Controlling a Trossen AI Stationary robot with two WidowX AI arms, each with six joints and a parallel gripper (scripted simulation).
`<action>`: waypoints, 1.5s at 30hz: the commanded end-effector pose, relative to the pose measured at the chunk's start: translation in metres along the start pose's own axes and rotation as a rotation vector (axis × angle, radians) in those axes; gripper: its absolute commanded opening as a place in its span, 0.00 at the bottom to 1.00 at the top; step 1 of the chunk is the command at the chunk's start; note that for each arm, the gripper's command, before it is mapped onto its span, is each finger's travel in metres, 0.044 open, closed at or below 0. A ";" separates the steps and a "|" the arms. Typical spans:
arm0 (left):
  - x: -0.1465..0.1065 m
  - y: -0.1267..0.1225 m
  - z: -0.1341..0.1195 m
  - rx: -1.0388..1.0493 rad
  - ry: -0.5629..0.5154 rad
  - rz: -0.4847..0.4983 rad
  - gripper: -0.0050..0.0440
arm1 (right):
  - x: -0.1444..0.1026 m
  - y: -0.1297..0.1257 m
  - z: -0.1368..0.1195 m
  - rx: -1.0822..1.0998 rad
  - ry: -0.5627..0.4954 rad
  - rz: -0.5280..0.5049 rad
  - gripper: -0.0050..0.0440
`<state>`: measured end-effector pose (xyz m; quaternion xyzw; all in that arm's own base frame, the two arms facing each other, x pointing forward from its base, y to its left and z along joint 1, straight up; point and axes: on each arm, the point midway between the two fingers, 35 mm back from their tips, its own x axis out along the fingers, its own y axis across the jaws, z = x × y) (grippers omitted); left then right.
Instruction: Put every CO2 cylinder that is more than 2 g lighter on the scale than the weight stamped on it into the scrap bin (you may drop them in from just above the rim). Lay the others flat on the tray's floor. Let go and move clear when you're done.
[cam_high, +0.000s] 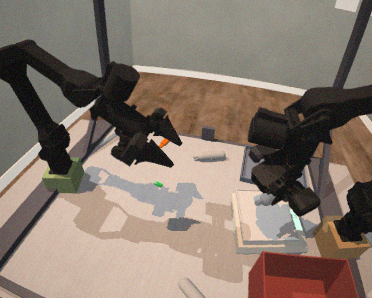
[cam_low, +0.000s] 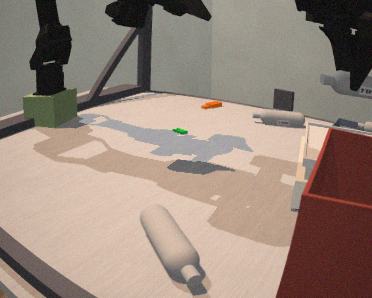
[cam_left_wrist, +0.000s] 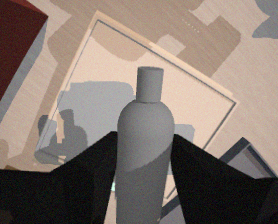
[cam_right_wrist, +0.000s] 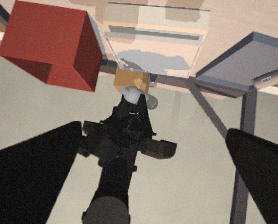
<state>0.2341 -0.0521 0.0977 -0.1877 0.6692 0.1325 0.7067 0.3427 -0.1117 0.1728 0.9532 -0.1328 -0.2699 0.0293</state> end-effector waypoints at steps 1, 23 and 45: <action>-0.006 -0.001 0.001 -0.225 -0.059 -0.070 0.00 | 0.007 -0.005 0.001 0.094 0.006 0.005 1.00; -0.002 -0.002 0.000 -0.875 -0.155 -0.217 0.00 | 0.009 -0.006 0.000 0.133 0.010 0.003 1.00; 0.000 -0.070 0.084 -0.875 -0.157 -0.229 0.00 | 0.008 -0.005 -0.005 0.134 0.023 0.004 1.00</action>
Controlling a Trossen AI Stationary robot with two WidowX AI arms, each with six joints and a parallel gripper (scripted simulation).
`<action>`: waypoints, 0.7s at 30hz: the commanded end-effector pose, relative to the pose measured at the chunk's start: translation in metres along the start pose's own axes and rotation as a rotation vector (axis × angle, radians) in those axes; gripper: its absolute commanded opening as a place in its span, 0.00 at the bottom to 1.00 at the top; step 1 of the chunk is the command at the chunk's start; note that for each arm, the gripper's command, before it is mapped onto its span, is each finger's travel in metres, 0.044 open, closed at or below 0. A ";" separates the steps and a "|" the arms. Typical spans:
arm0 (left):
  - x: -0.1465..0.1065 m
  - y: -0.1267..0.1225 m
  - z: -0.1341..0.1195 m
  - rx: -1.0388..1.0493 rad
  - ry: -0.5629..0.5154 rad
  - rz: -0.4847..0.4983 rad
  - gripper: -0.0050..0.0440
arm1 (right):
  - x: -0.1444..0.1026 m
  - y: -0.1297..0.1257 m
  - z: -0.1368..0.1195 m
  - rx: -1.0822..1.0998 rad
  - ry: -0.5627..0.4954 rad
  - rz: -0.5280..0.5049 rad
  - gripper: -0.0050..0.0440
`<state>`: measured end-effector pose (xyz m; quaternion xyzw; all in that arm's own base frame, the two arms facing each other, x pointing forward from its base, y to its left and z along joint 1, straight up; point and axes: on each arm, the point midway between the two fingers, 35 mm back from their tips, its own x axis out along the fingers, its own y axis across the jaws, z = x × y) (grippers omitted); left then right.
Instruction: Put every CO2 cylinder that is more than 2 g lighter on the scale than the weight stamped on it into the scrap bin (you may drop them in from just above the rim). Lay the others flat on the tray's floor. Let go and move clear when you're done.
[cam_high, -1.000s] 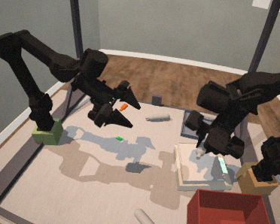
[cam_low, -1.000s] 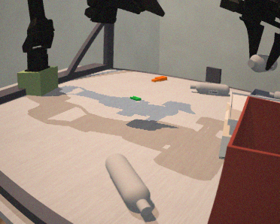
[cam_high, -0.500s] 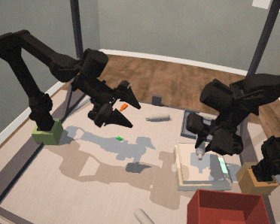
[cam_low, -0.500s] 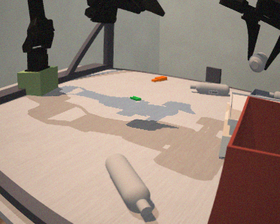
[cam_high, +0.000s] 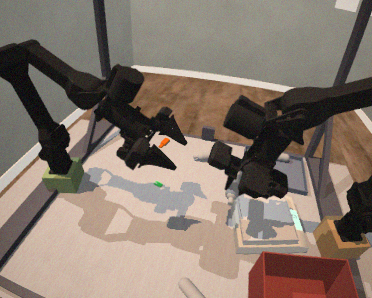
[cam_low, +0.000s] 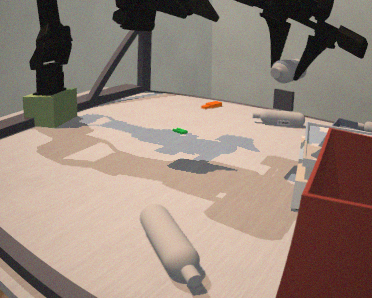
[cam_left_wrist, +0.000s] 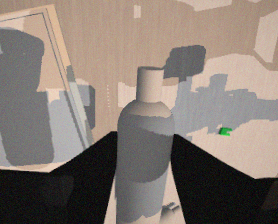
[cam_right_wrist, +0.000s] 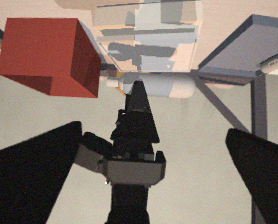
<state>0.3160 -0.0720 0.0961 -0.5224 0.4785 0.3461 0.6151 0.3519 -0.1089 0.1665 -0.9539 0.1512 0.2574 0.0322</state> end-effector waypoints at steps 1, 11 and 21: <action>-0.001 -0.030 -0.001 -0.003 -0.001 -0.031 0.00 | -0.002 0.000 -0.006 0.003 0.016 0.000 1.00; 0.004 -0.043 -0.001 -0.003 -0.001 -0.027 0.00 | -0.002 0.000 -0.006 0.003 0.016 0.000 1.00; -0.001 -0.046 -0.001 -0.003 -0.001 -0.038 0.00 | -0.002 0.000 -0.006 0.003 0.016 0.000 1.00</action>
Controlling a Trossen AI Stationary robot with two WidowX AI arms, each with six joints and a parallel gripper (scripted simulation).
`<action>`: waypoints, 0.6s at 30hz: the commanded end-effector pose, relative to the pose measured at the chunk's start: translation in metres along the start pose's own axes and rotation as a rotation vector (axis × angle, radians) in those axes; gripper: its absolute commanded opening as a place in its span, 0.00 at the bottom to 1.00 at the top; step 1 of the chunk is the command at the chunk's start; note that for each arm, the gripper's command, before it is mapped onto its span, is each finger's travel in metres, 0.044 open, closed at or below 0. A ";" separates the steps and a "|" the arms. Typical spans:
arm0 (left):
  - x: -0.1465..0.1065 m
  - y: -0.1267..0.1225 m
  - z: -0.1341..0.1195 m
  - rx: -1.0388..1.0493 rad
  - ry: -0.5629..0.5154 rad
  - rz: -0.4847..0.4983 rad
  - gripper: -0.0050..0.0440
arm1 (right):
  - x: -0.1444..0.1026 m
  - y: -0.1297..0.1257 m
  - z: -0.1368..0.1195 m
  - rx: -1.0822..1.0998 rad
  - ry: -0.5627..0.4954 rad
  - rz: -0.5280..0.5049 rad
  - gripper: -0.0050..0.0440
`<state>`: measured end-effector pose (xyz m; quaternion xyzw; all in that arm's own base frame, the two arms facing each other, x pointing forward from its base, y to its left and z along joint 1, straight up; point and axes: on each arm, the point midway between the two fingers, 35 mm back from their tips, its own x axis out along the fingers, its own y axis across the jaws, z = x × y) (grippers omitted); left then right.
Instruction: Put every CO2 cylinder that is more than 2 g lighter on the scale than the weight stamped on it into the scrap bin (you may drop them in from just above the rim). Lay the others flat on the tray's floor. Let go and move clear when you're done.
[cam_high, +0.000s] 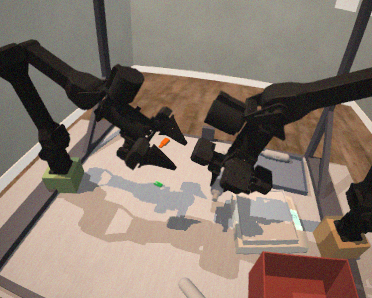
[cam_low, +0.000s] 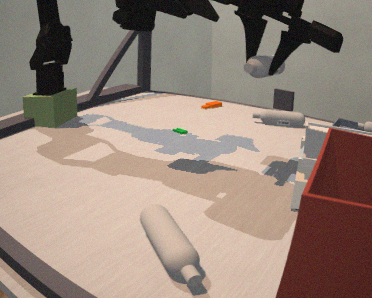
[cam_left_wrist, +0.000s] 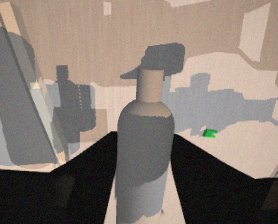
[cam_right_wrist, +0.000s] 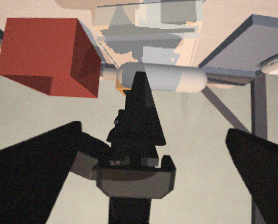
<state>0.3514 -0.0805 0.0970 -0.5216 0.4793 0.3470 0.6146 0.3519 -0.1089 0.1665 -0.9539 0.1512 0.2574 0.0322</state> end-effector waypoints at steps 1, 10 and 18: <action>-0.011 -0.011 -0.001 -0.004 -0.001 -0.041 0.00 | -0.002 0.000 -0.006 0.003 0.016 0.000 1.00; -0.010 -0.010 -0.001 0.215 -0.014 -0.035 0.00 | -0.002 0.000 -0.006 0.003 0.016 0.000 1.00; -0.009 -0.006 -0.001 0.626 -0.030 -0.027 0.00 | -0.002 0.000 -0.006 0.003 0.016 0.000 1.00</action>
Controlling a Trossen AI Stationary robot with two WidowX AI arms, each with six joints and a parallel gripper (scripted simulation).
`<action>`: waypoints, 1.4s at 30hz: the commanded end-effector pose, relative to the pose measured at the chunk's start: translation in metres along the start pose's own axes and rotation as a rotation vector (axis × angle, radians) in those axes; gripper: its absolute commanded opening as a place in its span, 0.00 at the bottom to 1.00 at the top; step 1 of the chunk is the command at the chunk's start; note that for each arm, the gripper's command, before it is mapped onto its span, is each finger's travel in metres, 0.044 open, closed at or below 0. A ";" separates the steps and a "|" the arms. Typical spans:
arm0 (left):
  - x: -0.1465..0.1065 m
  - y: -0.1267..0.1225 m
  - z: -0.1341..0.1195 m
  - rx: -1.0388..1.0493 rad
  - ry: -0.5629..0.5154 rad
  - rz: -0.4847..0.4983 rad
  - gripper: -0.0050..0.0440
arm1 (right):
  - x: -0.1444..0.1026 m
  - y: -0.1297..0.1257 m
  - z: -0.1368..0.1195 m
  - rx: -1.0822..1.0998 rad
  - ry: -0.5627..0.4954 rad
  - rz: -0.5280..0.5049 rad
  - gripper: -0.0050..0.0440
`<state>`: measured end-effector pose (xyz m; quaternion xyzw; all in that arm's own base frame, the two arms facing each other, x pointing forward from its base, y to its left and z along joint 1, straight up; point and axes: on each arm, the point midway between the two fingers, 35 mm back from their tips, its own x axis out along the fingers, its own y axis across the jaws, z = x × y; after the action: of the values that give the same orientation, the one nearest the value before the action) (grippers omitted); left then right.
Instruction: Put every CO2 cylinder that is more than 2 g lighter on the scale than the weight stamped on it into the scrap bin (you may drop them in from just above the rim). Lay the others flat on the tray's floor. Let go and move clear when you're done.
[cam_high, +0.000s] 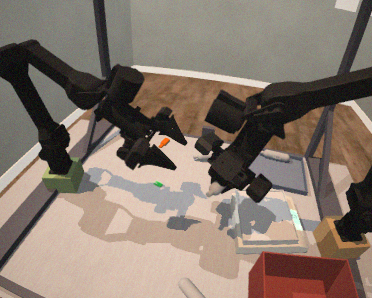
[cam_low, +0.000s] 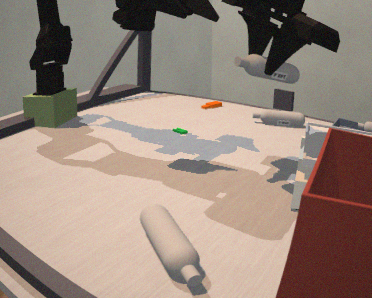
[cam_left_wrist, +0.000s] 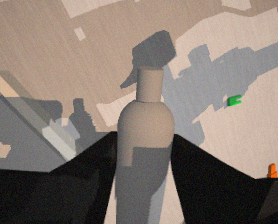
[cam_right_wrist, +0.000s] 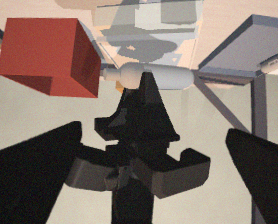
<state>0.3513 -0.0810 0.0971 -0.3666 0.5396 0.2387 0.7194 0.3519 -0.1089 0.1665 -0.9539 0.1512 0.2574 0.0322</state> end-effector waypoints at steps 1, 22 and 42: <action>-0.009 -0.004 0.002 0.224 -0.019 -0.029 0.00 | -0.002 0.000 -0.006 0.003 0.016 0.000 1.00; -0.010 -0.004 0.001 1.172 -0.067 -0.020 0.00 | -0.002 0.000 -0.006 0.003 0.016 0.000 1.00; -0.009 -0.002 0.002 2.055 -0.109 -0.005 0.00 | -0.002 0.000 -0.006 0.003 0.016 0.000 1.00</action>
<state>0.3496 -0.0812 0.0950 0.3772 0.4932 -0.2855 0.7300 0.3519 -0.1089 0.1665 -0.9539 0.1512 0.2574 0.0322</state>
